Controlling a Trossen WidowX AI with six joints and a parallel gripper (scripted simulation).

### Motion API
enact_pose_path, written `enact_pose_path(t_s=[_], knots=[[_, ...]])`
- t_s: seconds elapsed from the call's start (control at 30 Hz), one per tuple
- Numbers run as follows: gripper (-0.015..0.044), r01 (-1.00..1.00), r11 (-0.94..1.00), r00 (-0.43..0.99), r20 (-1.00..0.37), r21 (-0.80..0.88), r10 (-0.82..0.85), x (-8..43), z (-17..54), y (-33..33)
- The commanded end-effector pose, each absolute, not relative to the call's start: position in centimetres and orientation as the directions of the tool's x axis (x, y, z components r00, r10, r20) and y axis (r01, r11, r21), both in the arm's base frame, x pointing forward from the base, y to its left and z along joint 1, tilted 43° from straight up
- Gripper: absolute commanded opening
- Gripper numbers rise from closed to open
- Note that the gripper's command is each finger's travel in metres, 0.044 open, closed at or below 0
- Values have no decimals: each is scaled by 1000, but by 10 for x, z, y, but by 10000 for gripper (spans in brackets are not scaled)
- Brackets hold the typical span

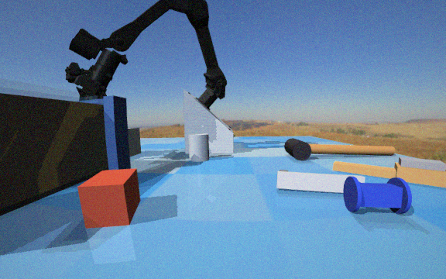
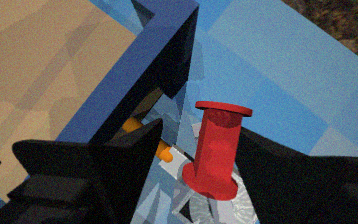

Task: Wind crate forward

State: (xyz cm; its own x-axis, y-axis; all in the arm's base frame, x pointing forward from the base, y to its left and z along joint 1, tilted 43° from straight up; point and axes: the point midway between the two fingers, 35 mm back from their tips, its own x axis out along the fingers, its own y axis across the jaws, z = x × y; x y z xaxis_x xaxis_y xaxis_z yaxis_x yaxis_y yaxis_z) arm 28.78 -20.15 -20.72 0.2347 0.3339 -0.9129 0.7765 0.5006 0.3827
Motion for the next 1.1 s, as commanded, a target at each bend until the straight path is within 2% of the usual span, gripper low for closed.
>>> enact_pose_path(t_s=[0.0,0.07,0.4,0.63,0.83,0.97,1.07], knots=[[394,776,499,237,-911,386,337,288,-207,-201],[440,776,499,237,-911,386,337,288,-207,-201],[440,777,501,234,-914,382,333,289,-160,-244],[440,777,501,234,-914,381,332,286,-151,-248],[440,778,501,231,-914,379,333,263,-103,-259],[440,783,494,227,-913,378,338,263,-110,-258],[440,792,498,120,-890,353,440,222,-108,-253]])
